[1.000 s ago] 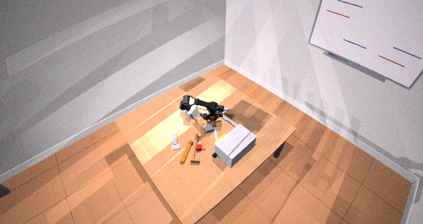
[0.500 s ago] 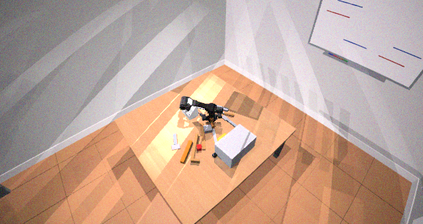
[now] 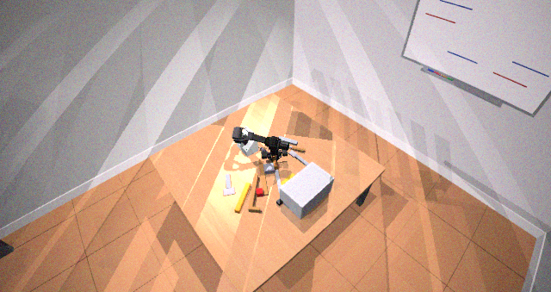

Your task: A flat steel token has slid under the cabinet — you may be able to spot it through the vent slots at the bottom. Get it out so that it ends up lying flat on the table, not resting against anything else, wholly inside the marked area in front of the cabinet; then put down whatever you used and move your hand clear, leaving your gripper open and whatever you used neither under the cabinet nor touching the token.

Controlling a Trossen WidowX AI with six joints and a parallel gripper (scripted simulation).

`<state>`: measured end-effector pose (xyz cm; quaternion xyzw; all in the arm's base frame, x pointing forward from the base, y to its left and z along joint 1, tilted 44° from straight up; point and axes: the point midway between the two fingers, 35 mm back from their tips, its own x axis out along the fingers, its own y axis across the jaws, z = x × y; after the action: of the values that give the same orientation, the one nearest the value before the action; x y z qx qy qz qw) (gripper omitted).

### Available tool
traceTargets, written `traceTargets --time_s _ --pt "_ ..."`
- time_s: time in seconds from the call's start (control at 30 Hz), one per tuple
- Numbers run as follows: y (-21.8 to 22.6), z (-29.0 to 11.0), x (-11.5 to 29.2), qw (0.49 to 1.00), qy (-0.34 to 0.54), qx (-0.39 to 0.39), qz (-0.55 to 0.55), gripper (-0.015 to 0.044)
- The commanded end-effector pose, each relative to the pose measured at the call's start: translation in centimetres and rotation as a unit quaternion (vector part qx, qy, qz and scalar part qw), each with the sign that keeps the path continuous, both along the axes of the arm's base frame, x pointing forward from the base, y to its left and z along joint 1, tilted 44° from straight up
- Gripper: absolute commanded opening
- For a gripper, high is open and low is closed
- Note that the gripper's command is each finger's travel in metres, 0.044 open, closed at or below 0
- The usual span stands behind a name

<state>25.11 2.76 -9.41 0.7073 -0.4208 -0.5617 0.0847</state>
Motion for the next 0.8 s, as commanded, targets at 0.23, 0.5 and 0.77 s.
traceTargets --time_s 0.23,0.5,0.77 --pt "-1.1 1.1 0.3 1.000 -0.002 -0.001 0.000 0.0000" --pt "-1.8 1.8 0.6 1.000 -0.002 -0.001 0.000 0.0000" --pt "-2.5 2.5 0.8 1.000 -0.002 -0.002 -0.001 0.0000"
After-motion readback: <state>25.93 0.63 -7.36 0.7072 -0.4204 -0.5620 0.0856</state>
